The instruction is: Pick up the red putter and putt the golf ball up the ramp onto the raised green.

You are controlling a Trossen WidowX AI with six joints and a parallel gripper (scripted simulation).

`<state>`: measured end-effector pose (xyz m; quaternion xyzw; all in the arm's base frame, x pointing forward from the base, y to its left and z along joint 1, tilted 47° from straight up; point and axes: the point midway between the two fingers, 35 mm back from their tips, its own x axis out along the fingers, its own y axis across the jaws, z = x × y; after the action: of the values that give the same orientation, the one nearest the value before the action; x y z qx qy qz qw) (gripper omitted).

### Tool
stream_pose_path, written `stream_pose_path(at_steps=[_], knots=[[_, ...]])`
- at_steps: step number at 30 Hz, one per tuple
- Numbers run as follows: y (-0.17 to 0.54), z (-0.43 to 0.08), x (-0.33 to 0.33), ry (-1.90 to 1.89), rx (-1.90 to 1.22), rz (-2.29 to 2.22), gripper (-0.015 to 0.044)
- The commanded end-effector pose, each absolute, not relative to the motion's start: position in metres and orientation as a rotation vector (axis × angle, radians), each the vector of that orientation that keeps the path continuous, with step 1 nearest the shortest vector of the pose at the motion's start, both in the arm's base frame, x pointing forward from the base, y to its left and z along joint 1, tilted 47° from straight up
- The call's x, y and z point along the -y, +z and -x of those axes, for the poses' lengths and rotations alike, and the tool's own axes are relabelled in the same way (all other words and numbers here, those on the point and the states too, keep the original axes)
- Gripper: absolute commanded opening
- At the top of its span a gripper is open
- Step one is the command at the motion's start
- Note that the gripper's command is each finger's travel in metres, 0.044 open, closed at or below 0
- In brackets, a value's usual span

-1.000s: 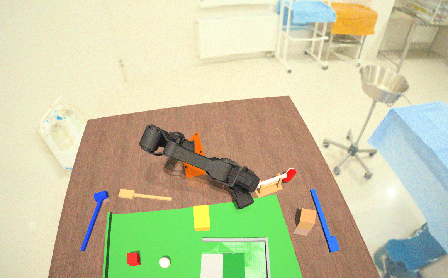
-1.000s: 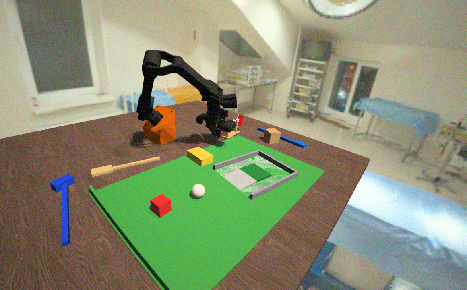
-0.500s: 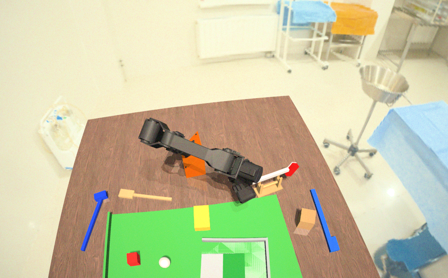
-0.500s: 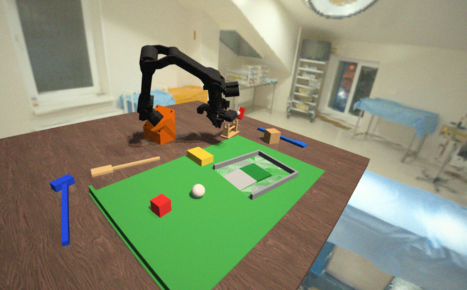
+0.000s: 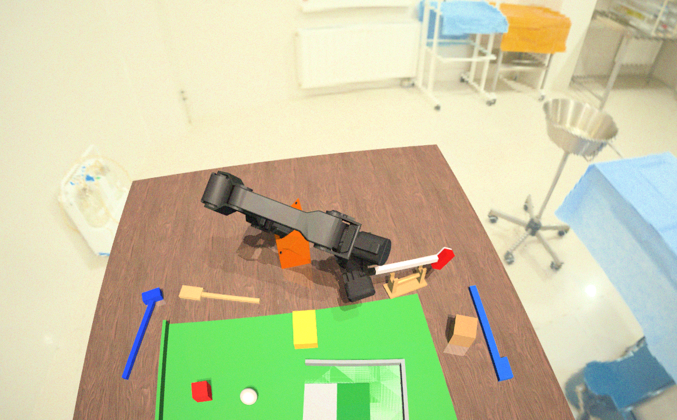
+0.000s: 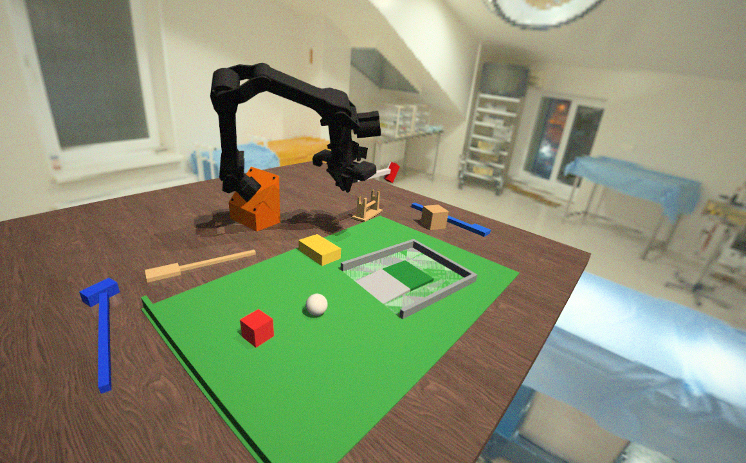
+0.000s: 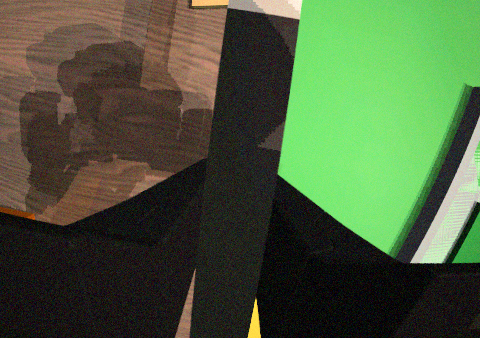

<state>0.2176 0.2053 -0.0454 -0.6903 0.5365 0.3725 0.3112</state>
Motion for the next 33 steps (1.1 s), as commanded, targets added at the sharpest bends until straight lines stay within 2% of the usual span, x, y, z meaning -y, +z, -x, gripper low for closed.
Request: stream_pose_path(at_steps=[1, 20, 33], knots=[[-0.020, -0.233, -0.194, 0.827, -1.435, 1.713, 0.0000], [0.086, -0.265, -0.110, 0.142, -1.461, 1.218, 0.0000], [0.158, -0.262, -0.038, -0.339, -1.353, 0.815, 0.0000]])
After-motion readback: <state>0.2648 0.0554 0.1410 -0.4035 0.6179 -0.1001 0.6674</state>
